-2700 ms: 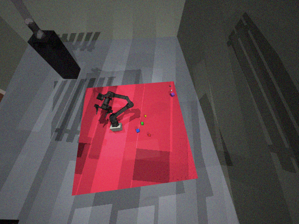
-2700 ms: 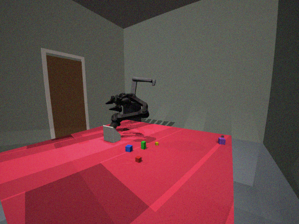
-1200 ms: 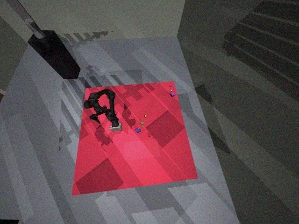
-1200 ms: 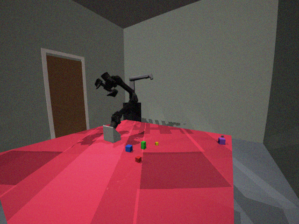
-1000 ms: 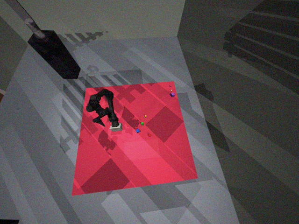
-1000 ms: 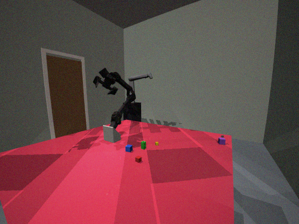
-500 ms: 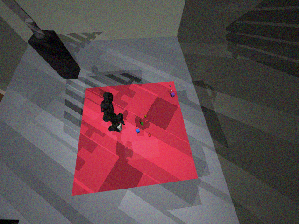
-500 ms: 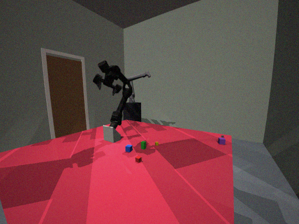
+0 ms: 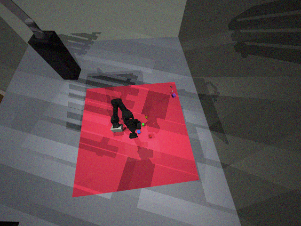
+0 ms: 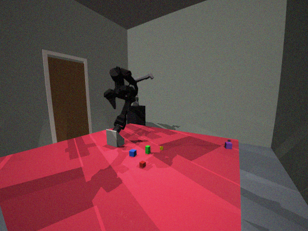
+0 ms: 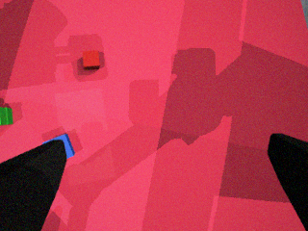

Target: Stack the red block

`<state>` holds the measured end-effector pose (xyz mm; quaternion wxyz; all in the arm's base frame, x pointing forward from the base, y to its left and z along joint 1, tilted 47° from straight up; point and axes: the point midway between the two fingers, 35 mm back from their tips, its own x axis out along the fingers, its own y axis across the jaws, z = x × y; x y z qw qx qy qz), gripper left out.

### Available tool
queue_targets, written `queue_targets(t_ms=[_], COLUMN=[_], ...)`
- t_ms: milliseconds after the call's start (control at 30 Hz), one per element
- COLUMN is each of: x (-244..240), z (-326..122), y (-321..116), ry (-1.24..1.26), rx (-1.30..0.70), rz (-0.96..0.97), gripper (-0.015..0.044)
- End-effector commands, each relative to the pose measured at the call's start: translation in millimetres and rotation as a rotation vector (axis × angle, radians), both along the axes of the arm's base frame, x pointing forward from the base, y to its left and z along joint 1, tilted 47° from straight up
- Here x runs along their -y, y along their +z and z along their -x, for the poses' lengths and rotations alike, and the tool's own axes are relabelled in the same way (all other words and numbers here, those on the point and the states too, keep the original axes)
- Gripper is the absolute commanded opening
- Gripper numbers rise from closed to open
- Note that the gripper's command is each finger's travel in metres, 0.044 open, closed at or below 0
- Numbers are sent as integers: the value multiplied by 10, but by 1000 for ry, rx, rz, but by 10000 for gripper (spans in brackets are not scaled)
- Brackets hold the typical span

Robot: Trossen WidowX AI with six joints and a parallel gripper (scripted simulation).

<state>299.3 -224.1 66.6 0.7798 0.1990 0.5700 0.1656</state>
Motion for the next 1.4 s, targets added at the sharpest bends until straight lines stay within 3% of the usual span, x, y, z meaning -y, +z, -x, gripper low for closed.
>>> queue_targets(t_ms=[0,367,667,1367], x=[-199,-1033,-1803,-2190], z=[-239,-872,-1097,-1016], y=[-188,-810,-1386,-1749], ry=[45,192,301,314], rx=[-31,-156,-283,-299], rz=[-48,-173,-242,-251], gripper=[440,440,440,440])
